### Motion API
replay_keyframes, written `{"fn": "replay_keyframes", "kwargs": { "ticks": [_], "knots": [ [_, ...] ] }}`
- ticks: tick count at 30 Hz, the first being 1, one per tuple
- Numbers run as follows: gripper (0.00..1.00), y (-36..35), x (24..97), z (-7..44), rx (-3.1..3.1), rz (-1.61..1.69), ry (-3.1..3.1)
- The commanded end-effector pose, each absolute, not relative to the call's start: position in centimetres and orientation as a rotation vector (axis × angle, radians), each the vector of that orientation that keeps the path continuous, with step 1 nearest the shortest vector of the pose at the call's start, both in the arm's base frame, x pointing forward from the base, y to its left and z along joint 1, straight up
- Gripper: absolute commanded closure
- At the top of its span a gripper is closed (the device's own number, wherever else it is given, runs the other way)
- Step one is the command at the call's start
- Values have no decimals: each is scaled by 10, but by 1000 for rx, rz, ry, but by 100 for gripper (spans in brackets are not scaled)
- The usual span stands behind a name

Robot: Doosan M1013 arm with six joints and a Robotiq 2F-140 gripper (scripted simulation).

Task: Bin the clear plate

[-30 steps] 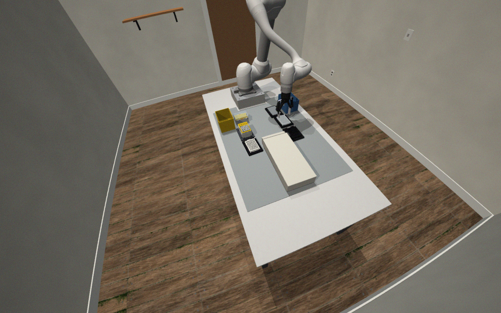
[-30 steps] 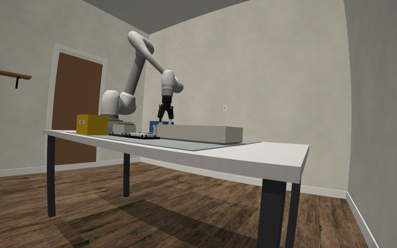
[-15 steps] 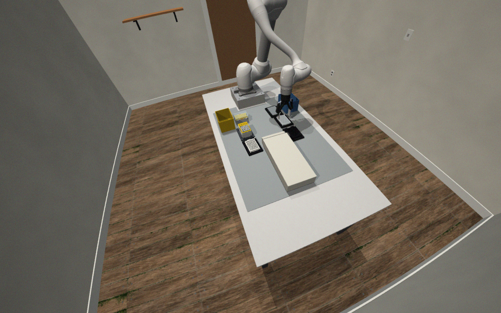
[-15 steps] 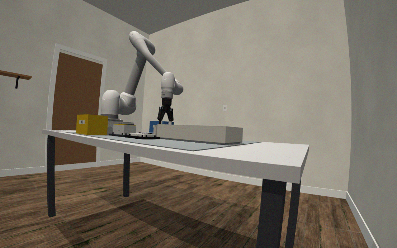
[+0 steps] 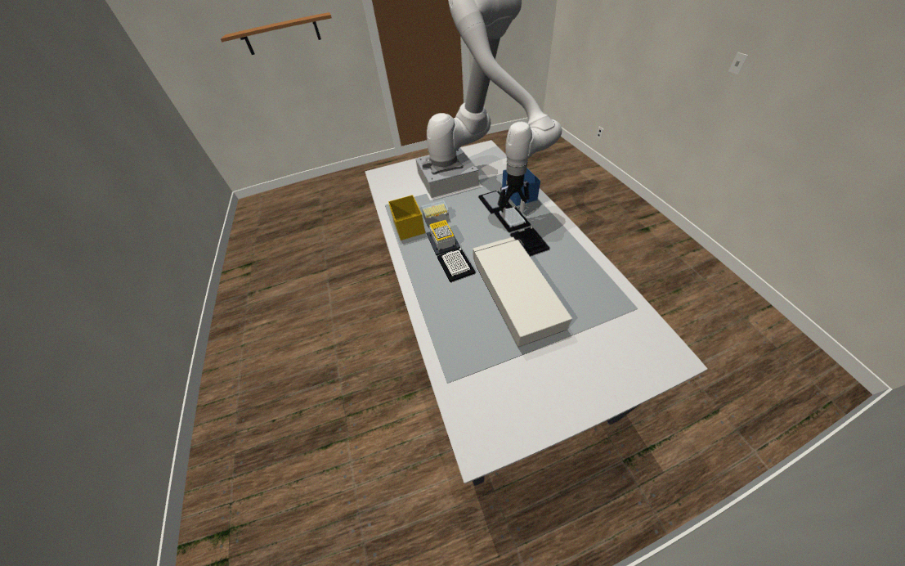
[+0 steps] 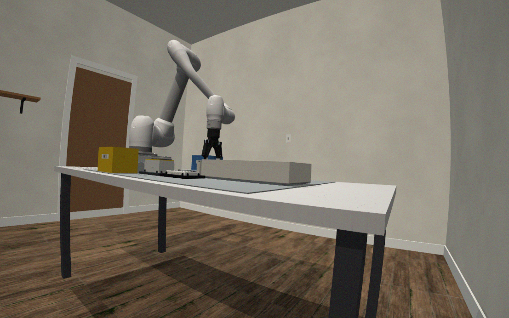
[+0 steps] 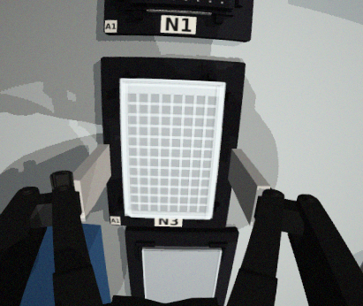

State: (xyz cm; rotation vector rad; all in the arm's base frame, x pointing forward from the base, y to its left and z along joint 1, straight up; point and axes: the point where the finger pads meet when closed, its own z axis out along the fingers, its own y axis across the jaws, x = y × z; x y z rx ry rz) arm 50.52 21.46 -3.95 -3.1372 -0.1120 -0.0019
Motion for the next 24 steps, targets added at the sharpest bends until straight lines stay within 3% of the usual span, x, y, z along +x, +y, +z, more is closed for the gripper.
{"fn": "replay_keyframes", "kwargs": {
  "ticks": [1,24],
  "knots": [
    [30,215,505,-40,-3137,-2,-112],
    [30,215,505,-60,-3137,-2,-112]
  ]
}}
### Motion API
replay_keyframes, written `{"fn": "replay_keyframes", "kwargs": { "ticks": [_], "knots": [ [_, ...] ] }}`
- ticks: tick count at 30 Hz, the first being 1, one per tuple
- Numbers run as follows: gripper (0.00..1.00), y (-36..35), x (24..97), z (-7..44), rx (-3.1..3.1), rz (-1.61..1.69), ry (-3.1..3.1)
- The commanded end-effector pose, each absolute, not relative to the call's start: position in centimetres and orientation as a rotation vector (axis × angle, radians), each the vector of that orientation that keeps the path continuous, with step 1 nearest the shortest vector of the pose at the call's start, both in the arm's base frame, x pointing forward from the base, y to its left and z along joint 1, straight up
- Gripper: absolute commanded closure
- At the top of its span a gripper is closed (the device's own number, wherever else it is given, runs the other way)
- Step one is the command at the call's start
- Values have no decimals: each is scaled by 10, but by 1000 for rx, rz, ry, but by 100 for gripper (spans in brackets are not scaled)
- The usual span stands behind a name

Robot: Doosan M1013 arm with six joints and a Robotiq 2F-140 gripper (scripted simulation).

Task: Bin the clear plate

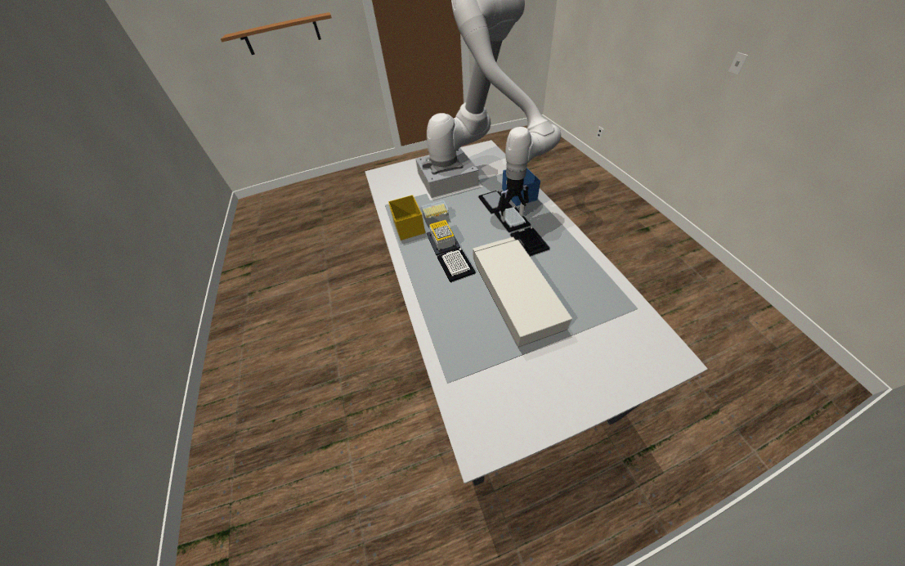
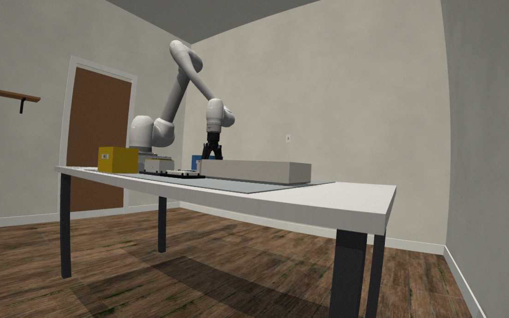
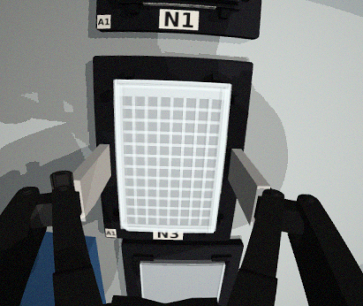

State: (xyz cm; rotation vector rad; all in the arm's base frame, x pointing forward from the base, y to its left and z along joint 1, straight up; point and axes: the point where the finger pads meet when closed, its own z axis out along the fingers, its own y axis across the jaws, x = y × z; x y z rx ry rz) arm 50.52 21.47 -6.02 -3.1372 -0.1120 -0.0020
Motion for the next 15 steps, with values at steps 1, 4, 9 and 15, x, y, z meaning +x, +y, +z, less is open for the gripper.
{"fn": "replay_keyframes", "kwargs": {
  "ticks": [1,4,9,15],
  "knots": [
    [30,215,505,-60,-3137,-2,-112],
    [31,215,505,-60,-3137,-2,-112],
    [33,215,505,-60,-3137,-2,-112],
    [35,215,505,-60,-3137,-2,-112]
  ]
}}
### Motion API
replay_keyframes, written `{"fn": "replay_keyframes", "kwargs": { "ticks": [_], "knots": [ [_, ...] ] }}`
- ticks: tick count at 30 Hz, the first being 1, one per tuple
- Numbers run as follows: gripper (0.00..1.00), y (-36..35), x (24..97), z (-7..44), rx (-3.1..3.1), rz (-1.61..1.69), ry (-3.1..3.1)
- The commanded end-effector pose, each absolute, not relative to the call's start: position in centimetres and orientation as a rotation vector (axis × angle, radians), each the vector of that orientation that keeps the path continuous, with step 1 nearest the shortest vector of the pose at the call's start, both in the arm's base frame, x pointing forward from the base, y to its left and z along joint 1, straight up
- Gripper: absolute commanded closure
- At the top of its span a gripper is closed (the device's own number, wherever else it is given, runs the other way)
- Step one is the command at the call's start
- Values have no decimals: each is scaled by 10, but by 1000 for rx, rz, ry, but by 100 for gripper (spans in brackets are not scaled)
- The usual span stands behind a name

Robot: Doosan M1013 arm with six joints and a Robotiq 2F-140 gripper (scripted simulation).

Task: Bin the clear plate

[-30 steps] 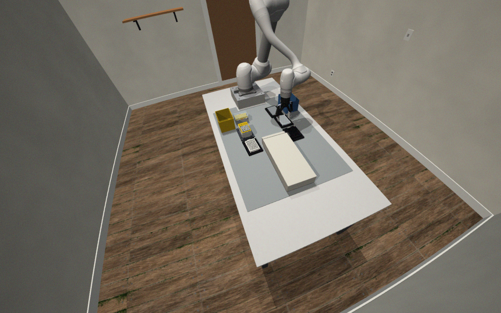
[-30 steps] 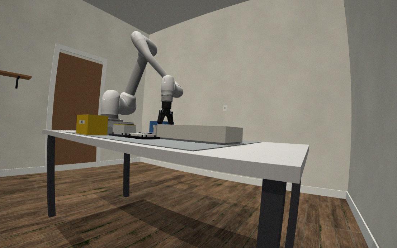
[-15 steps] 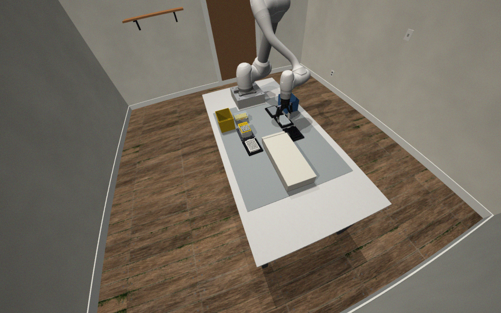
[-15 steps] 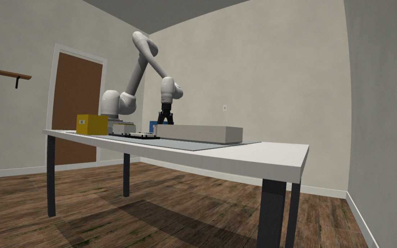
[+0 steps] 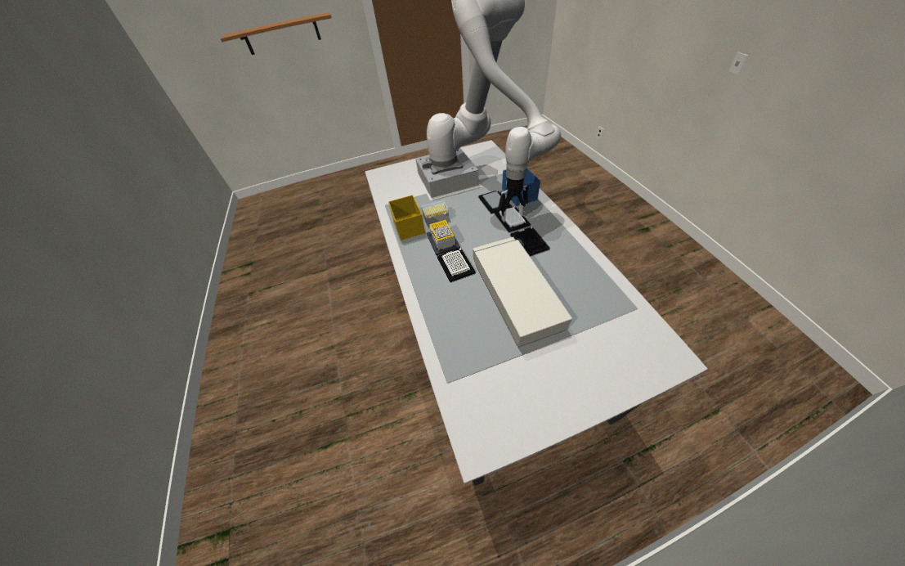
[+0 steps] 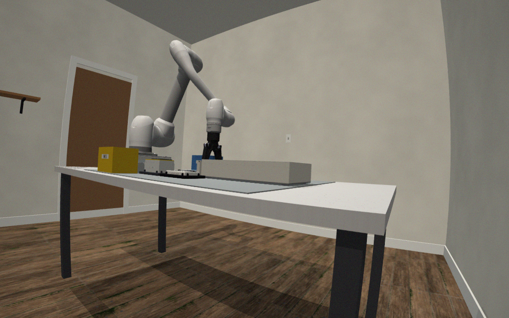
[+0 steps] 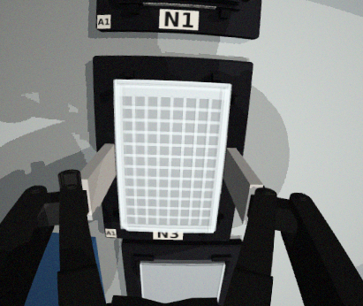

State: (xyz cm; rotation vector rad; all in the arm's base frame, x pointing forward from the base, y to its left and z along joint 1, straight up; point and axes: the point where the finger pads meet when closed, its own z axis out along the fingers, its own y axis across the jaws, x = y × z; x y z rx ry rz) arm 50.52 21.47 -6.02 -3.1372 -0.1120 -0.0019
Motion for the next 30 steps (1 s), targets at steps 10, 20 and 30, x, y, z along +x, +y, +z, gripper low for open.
{"fn": "replay_keyframes", "kwargs": {
  "ticks": [10,20,30],
  "knots": [
    [39,215,505,-60,-3137,-2,-112],
    [90,215,505,-60,-3137,-2,-112],
    [90,215,505,-60,-3137,-2,-112]
  ]
}}
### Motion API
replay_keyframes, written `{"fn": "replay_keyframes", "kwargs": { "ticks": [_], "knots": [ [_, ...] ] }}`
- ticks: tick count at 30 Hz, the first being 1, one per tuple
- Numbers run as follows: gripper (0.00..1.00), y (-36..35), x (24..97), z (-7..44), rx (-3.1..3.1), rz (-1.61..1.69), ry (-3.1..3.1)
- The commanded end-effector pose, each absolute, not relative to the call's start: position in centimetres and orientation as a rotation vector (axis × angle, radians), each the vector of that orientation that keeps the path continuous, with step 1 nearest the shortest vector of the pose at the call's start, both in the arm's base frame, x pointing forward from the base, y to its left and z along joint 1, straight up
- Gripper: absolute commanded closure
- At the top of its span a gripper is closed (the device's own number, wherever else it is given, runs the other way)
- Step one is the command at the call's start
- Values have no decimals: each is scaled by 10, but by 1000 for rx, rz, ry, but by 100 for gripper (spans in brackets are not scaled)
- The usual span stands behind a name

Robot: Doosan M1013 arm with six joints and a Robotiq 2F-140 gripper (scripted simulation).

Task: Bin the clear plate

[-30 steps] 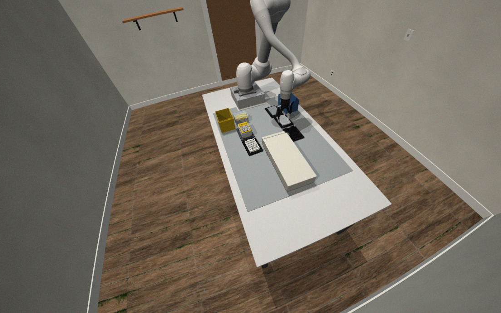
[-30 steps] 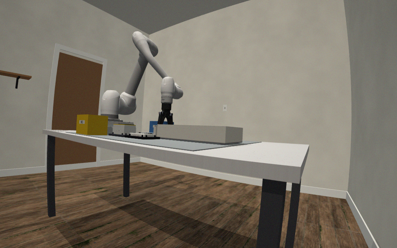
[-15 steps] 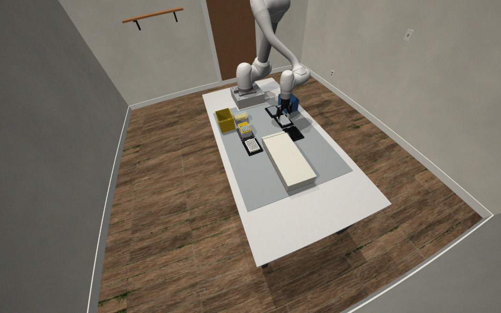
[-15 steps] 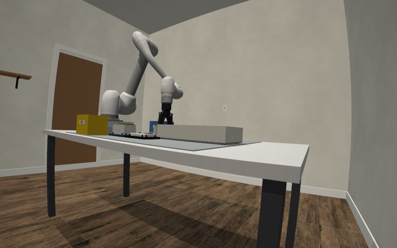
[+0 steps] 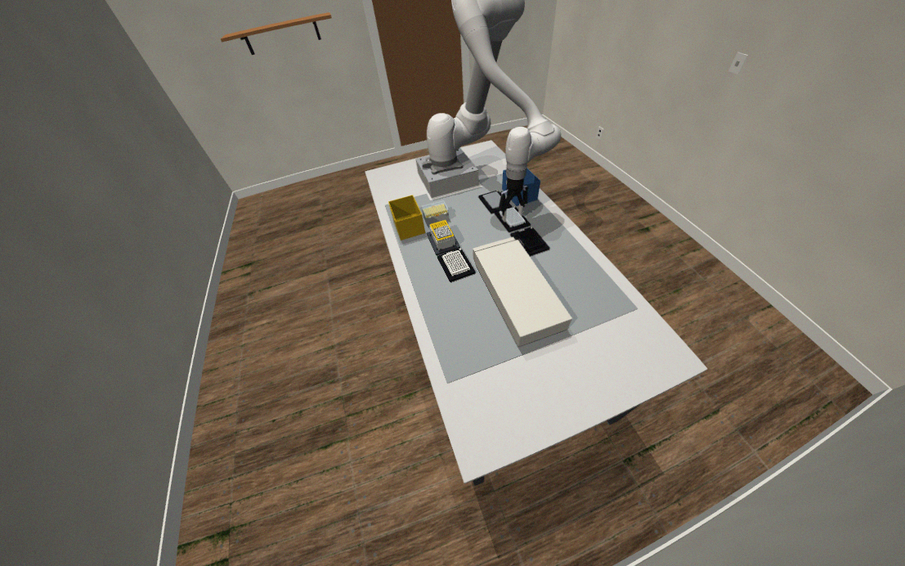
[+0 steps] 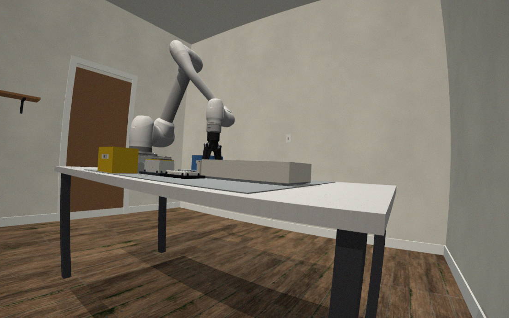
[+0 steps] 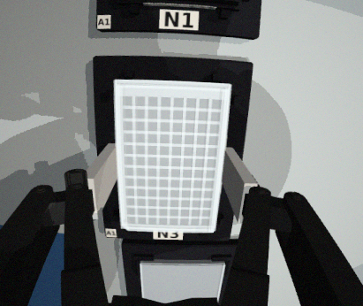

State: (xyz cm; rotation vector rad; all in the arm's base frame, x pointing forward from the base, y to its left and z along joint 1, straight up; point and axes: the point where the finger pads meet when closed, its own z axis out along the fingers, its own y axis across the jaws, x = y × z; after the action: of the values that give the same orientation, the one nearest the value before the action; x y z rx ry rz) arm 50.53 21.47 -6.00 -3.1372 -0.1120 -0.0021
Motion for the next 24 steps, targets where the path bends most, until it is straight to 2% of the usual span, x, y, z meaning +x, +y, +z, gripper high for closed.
{"fn": "replay_keyframes", "kwargs": {
  "ticks": [1,24],
  "knots": [
    [90,215,505,-60,-3137,-2,-112],
    [90,215,505,-56,-3137,-2,-112]
  ]
}}
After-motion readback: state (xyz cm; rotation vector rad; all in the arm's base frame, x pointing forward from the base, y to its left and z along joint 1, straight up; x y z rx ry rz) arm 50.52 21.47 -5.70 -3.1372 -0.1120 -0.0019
